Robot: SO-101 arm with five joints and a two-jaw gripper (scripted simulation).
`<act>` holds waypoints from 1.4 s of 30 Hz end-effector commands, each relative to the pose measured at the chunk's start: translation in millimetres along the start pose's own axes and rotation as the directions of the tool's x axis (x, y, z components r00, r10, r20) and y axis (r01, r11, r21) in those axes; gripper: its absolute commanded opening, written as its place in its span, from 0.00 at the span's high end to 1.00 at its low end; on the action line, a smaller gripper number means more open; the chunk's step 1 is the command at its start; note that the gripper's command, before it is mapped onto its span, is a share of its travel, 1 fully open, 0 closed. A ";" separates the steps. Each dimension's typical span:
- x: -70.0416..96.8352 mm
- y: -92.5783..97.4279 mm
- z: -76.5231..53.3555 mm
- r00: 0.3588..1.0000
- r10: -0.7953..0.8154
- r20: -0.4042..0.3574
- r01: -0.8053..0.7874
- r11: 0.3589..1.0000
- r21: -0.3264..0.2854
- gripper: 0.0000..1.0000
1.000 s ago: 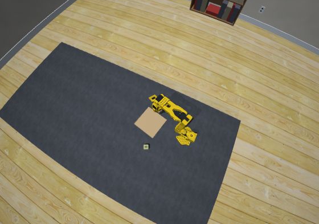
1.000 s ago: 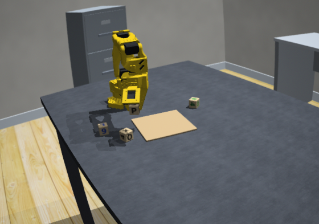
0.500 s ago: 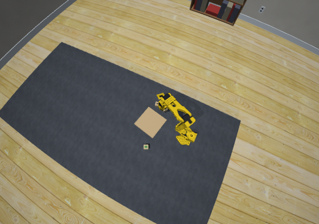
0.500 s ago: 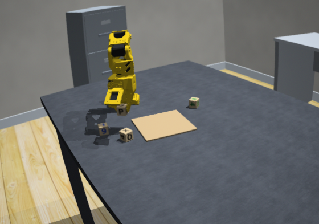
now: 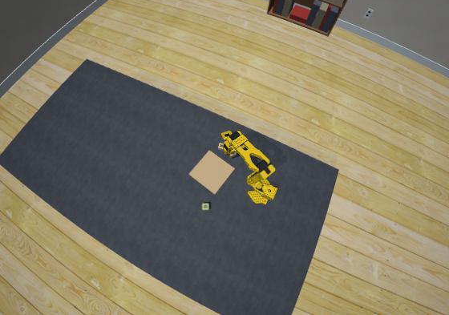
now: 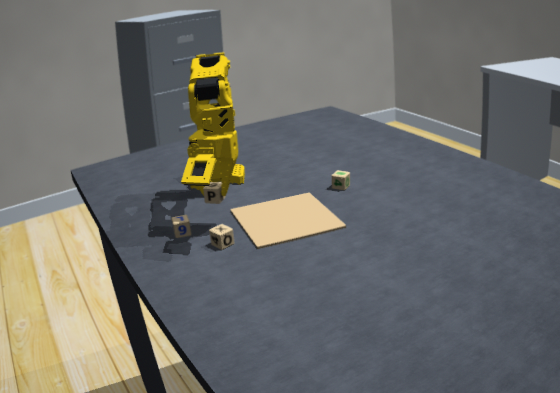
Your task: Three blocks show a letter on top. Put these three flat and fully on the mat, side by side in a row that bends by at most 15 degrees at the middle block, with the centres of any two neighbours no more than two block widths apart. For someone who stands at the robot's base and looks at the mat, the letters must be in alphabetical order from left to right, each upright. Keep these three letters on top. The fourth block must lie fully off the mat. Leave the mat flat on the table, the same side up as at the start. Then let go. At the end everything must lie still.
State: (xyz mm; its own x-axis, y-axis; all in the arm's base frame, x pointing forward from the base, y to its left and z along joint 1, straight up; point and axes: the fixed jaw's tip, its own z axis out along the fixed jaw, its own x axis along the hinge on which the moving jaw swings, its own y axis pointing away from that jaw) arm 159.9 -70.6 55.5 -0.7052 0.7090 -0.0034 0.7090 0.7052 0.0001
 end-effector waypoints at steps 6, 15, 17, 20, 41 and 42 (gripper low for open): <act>-8.5 0.9 -10.5 0.997 0.005 0.075 -0.003 1.000 -0.026 1.00; -8.5 0.9 -10.5 0.997 0.005 0.075 -0.003 1.000 -0.026 1.00; -8.5 0.9 -10.2 0.997 0.005 0.075 -0.003 1.000 -0.026 1.00; -8.6 1.0 -8.6 0.997 0.005 0.075 -0.003 1.000 -0.026 1.00; -9.3 1.2 0.2 0.997 0.005 0.075 -0.003 1.000 -0.026 1.00; -9.3 1.2 0.8 0.997 0.005 0.075 -0.003 1.000 -0.026 1.00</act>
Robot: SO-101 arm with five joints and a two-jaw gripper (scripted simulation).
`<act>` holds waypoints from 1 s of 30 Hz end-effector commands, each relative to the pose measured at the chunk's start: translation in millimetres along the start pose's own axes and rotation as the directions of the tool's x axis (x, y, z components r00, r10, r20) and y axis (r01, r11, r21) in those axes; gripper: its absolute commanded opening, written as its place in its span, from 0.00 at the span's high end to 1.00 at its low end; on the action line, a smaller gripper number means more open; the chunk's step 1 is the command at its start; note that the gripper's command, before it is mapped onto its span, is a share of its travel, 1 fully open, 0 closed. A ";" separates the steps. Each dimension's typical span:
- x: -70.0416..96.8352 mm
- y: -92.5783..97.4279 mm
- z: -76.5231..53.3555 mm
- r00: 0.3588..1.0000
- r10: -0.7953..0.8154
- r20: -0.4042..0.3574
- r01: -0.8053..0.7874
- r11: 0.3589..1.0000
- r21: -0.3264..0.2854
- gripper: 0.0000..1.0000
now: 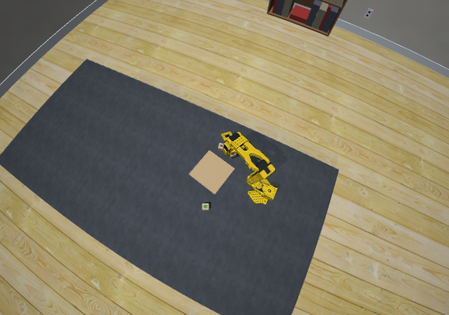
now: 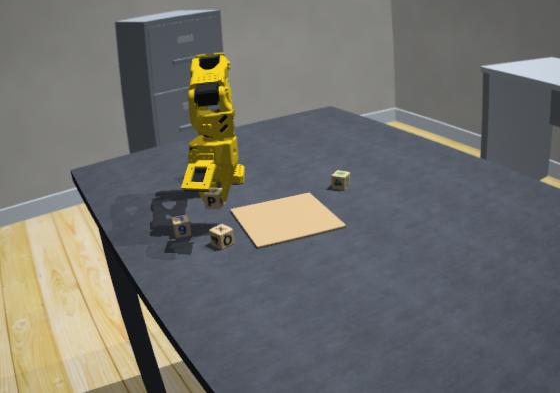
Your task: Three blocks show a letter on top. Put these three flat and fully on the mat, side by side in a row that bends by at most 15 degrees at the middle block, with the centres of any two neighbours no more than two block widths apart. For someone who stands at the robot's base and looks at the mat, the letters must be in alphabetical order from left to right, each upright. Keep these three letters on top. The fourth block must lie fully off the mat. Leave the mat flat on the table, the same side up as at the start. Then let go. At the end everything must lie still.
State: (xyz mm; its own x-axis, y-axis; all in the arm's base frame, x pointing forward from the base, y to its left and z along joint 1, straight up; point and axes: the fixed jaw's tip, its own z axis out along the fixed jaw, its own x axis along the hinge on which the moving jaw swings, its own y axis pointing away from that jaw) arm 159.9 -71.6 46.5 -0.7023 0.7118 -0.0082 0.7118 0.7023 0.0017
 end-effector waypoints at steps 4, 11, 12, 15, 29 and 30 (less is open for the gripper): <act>-8.7 1.9 -7.4 0.998 0.001 0.070 0.000 1.000 -0.025 1.00; -8.8 2.0 -6.2 0.998 0.001 0.070 0.000 1.000 -0.025 1.00; -8.8 2.0 -5.5 0.998 0.001 0.070 0.000 1.000 -0.025 1.00; -9.0 2.0 -3.3 0.998 0.001 0.070 0.000 1.000 -0.025 1.00; -9.2 2.1 0.5 0.998 0.001 0.070 0.000 1.000 -0.025 1.00; -9.3 2.1 1.3 0.998 0.001 0.070 0.000 1.000 -0.025 1.00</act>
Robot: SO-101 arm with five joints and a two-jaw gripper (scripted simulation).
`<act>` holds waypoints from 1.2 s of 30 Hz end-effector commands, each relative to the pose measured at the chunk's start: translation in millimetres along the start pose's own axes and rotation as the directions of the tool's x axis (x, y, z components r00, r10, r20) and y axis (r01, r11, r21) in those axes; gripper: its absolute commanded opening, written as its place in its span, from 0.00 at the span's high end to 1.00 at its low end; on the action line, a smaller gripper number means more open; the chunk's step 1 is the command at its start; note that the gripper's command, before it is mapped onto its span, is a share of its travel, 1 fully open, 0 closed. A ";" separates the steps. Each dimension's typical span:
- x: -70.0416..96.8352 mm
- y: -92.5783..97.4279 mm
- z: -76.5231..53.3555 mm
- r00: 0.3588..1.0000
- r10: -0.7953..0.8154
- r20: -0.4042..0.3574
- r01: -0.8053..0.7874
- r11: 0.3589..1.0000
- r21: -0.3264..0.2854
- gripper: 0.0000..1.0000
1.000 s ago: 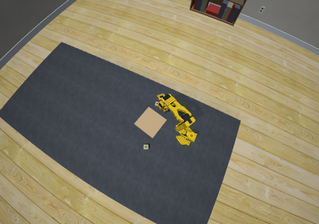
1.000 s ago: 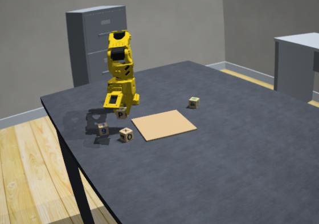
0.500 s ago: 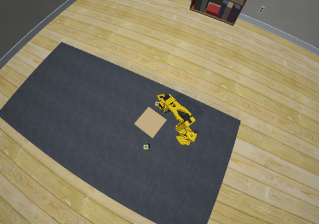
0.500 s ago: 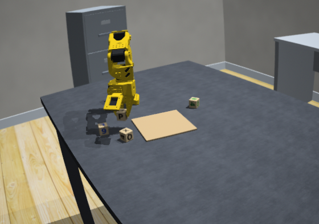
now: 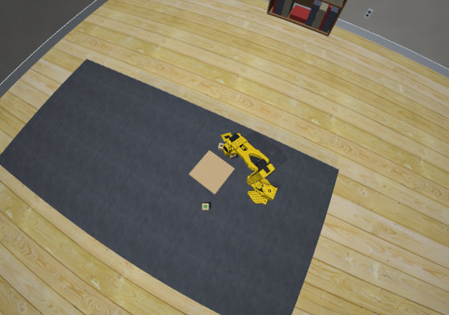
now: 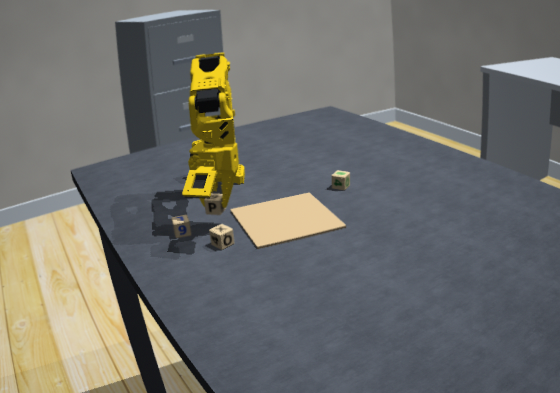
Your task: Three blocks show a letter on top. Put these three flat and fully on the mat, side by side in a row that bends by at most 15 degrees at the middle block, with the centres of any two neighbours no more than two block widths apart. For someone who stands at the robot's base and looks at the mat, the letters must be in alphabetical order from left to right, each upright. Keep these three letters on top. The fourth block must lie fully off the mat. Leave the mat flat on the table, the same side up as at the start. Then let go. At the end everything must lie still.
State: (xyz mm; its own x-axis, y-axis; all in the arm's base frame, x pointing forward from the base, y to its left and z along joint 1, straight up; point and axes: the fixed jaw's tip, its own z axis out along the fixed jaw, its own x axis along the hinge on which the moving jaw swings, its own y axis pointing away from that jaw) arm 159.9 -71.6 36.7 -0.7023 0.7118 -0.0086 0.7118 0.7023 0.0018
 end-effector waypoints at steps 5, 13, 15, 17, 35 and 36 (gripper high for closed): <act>-9.5 2.2 -5.5 0.998 0.001 0.070 0.000 1.000 -0.024 1.00; -9.5 2.2 -4.8 0.998 0.001 0.070 0.000 1.000 -0.024 1.00; -9.6 2.2 -3.8 0.998 0.001 0.070 0.000 1.000 -0.024 1.00; -9.7 2.3 -2.5 0.998 0.001 0.070 0.000 1.000 -0.024 1.00; -10.1 2.4 4.3 0.998 0.001 0.070 0.000 1.000 -0.024 1.00; -10.1 2.4 5.1 0.998 0.001 0.070 0.000 1.000 -0.024 1.00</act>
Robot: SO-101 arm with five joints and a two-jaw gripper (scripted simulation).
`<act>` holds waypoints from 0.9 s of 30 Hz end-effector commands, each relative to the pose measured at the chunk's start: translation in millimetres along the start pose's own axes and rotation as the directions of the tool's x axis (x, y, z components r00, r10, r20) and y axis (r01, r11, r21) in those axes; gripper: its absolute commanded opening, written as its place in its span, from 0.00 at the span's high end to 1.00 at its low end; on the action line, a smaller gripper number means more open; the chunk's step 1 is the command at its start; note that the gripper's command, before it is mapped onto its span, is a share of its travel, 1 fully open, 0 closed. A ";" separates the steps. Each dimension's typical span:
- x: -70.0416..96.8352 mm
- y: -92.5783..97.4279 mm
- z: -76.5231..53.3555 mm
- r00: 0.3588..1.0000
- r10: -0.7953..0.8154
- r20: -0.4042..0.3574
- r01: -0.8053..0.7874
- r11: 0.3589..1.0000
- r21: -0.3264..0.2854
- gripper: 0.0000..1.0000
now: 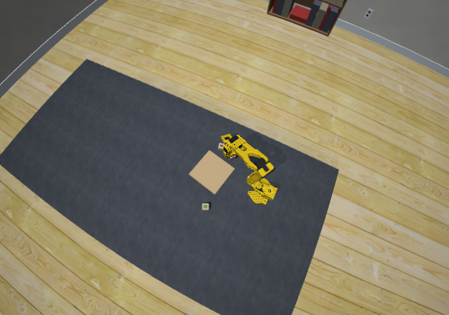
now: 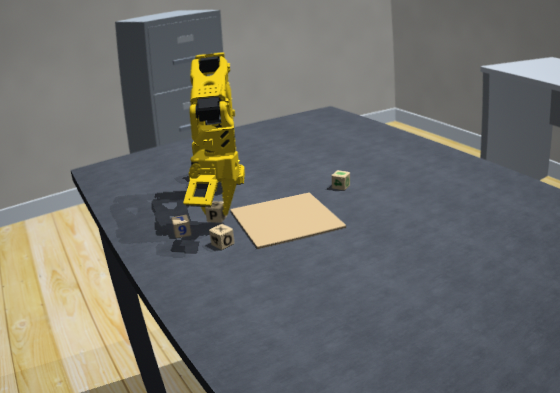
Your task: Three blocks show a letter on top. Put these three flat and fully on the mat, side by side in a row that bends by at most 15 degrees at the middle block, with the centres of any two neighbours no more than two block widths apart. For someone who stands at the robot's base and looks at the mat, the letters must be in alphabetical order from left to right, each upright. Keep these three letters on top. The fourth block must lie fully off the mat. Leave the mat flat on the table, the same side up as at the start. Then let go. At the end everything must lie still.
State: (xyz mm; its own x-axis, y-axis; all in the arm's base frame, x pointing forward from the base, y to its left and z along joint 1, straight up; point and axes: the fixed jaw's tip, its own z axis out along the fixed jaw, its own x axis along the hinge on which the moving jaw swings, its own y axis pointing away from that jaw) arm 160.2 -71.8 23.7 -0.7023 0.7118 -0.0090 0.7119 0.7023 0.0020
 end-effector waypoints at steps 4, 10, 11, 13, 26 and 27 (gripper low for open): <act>-10.0 2.4 -6.1 0.998 0.001 0.069 0.000 1.000 -0.024 1.00; -10.1 2.4 -5.9 0.998 0.001 0.069 0.000 1.000 -0.024 1.00; -10.1 2.4 -5.7 0.998 0.001 0.069 0.000 1.000 -0.024 1.00; -10.1 2.4 -4.8 0.998 0.001 0.069 0.000 1.000 -0.024 1.00; -10.4 2.5 -0.4 0.998 0.001 0.069 0.000 1.000 -0.024 1.00; -10.4 2.5 -0.4 0.998 0.001 0.069 0.000 1.000 -0.024 1.00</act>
State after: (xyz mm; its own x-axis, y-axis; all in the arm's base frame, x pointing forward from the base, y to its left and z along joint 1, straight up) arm 160.3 -71.9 14.6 -0.7023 0.7118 -0.0089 0.7119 0.7023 0.0019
